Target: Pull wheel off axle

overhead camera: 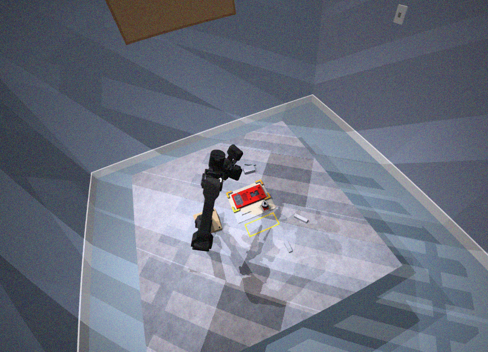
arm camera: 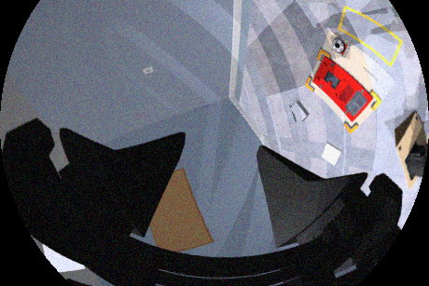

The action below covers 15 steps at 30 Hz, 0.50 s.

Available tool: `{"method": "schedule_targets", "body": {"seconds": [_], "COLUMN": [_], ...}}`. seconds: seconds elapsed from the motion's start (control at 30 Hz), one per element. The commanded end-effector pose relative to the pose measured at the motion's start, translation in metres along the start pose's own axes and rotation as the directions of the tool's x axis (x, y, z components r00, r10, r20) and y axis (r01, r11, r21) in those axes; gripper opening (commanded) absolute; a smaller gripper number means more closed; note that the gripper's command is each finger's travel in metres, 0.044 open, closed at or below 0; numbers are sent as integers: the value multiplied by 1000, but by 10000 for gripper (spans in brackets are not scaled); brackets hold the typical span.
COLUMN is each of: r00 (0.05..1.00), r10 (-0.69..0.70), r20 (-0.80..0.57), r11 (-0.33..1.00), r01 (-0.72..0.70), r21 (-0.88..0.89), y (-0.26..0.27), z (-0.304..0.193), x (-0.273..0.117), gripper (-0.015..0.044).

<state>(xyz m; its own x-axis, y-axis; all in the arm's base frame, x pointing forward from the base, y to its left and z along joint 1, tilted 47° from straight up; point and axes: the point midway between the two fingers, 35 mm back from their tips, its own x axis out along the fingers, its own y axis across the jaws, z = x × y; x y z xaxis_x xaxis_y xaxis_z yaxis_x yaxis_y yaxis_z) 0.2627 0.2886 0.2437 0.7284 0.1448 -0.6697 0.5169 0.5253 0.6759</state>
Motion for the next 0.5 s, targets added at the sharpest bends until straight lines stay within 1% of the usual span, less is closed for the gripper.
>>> {"method": "schedule_targets", "body": {"seconds": [0.0, 0.13, 0.3, 0.47], "r00": [968, 896, 808, 595], "r10": [-196, -363, -496, -708], "r20": [154, 256, 318, 380], "r11": [980, 932, 868, 704], "r01": [191, 348, 466, 634], "r21": [47, 102, 169, 319], "y": [-28, -60, -90, -151], "z": [41, 80, 111, 163], "x": [55, 95, 119, 148], "gripper": [300, 300, 300, 300]}}
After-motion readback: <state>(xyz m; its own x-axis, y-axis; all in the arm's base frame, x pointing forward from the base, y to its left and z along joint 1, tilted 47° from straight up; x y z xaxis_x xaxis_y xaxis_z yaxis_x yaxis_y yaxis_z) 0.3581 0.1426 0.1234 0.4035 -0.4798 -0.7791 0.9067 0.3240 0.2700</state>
